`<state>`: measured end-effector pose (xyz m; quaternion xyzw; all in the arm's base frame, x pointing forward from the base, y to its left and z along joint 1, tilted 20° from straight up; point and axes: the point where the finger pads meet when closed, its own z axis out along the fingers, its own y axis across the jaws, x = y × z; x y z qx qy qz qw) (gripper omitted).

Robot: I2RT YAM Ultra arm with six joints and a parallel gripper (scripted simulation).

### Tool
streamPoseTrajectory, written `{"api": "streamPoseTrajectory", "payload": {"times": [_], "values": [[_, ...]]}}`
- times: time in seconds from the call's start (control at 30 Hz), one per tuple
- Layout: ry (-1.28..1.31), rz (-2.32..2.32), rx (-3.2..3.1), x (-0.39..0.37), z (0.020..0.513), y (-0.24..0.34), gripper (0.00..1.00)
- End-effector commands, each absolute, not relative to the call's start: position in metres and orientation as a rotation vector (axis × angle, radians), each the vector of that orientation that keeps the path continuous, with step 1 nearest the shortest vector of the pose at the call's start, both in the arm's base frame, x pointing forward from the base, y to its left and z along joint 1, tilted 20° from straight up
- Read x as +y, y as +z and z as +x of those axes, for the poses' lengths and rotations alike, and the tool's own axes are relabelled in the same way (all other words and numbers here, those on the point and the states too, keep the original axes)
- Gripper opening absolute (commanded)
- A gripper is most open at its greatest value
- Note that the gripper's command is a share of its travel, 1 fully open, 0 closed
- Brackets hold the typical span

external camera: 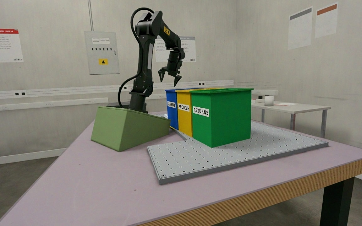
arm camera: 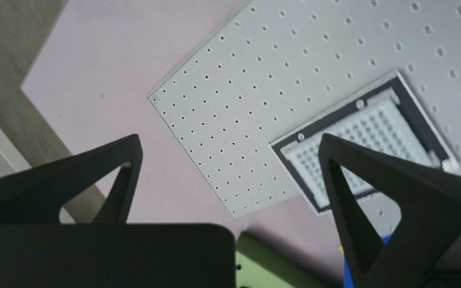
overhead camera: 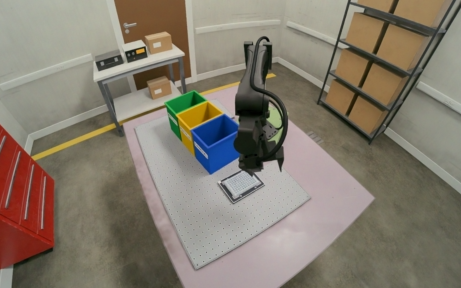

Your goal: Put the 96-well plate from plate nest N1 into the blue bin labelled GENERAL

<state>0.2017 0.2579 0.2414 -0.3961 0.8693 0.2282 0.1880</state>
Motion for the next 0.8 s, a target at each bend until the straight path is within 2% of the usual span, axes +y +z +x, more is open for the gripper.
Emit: {"api": "streamPoseTrajectory", "payload": {"times": [0.0, 0.77], "values": [[0.605, -0.942, 2.494, 0.238, 0.203, 0.261, 1.00], [0.342, -0.133, 2.778, 0.170, 0.200, 0.253, 1.00]]}}
